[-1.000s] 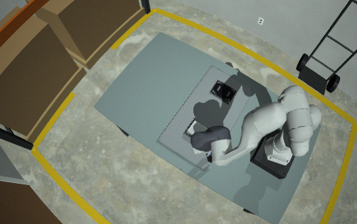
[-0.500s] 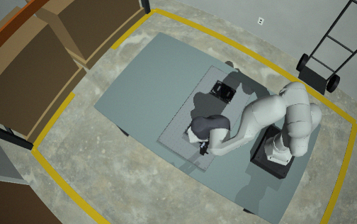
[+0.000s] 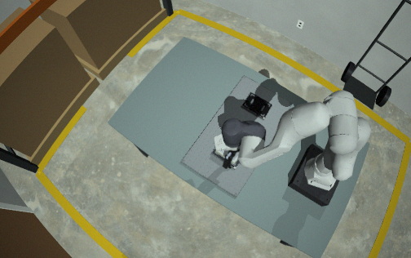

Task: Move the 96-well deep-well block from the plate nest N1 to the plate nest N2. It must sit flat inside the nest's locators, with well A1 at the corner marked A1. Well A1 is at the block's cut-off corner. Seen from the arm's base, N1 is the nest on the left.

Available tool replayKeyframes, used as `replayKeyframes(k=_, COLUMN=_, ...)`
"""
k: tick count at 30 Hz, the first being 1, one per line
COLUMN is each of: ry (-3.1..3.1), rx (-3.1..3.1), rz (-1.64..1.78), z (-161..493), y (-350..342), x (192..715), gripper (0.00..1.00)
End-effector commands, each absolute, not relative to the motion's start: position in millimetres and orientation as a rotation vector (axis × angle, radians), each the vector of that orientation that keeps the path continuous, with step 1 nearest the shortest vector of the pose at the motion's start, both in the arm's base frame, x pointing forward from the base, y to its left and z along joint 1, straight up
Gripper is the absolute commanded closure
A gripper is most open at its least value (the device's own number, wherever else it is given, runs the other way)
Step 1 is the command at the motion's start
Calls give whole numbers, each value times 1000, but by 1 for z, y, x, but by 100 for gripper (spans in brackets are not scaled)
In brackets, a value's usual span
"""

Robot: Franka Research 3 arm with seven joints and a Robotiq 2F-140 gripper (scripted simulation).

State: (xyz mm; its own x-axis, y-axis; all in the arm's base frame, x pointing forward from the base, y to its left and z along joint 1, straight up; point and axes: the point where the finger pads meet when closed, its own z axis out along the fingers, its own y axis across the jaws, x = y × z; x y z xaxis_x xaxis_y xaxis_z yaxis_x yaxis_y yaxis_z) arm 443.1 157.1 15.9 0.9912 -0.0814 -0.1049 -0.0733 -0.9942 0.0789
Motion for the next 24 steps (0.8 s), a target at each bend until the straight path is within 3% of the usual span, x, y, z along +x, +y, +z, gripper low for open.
replayKeyframes(k=1, ry=-73, rx=3103, rz=-94, z=21, y=154, x=466, gripper=0)
replayKeyframes(k=24, ry=-105, rx=3137, rz=-3, z=29, y=140, x=494, gripper=0)
